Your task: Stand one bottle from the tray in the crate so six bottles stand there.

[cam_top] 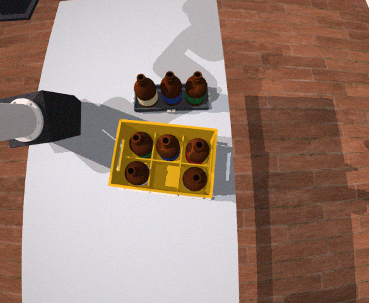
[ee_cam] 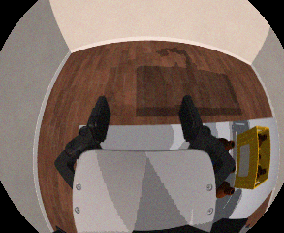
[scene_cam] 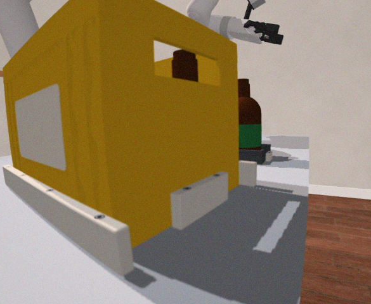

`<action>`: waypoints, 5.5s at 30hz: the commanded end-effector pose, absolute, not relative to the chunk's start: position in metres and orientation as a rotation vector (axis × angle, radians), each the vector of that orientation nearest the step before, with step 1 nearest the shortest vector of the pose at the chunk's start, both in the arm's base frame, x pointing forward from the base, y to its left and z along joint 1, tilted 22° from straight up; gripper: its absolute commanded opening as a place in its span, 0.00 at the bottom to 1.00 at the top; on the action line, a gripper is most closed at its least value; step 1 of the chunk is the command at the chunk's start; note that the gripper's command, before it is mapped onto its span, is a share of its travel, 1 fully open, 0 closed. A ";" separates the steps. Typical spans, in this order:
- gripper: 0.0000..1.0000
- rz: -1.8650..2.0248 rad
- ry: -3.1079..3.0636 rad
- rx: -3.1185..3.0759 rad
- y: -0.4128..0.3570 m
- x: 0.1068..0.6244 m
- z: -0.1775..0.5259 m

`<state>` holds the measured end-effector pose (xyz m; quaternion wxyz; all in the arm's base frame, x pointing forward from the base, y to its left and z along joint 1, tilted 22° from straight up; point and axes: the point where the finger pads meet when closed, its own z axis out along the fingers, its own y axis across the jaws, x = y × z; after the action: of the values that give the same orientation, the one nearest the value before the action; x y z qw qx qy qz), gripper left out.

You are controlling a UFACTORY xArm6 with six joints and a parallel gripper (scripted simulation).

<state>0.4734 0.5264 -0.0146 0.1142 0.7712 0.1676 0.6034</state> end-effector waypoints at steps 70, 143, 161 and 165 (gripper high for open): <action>1.00 0.592 -2.784 1.183 -0.065 0.414 0.115; 0.65 0.575 -2.676 1.358 0.212 0.398 0.002; 0.65 0.575 -2.676 1.358 0.212 0.398 0.002; 0.65 0.575 -2.676 1.358 0.212 0.398 0.002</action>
<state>0.3970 0.2110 0.0006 0.0451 0.4440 -0.8749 0.1883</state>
